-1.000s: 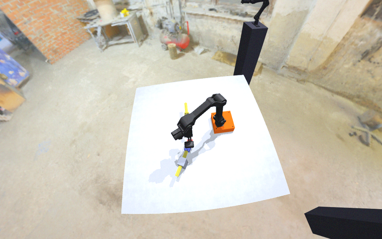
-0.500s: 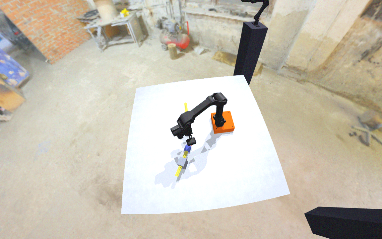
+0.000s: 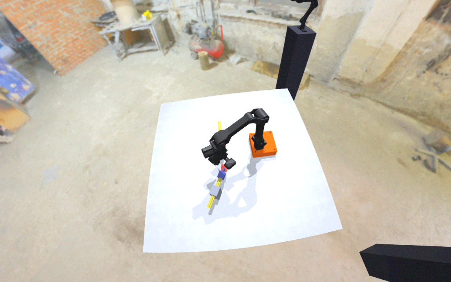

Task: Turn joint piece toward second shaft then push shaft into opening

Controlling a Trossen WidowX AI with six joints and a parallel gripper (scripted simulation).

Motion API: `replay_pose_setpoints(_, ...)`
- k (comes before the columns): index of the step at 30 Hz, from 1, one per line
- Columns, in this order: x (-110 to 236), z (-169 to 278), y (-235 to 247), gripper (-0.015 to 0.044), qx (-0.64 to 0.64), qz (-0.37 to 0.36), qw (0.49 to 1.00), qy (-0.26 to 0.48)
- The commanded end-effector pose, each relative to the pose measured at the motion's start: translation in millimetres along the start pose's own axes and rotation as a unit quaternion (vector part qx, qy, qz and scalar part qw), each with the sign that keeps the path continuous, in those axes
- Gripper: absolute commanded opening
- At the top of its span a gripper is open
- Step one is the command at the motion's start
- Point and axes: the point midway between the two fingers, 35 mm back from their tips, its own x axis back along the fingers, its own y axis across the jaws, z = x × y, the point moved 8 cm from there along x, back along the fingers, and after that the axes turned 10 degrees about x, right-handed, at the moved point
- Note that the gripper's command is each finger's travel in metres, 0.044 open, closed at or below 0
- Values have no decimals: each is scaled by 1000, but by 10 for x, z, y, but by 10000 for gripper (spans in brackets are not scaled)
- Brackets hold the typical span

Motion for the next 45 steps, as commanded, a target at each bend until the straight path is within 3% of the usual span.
replay_pose_setpoints(1, -30, 32, -10, 440, 55, -8, 998, -8)
replay_pose_setpoints(24, -117, 149, -87, 440, 362, -16, 930, -67)
replay_pose_setpoints(31, -132, 157, -93, 440, 381, -15, 922, -71)
replay_pose_setpoints(45, -844, 219, -146, 440, 381, -15, 922, -71)
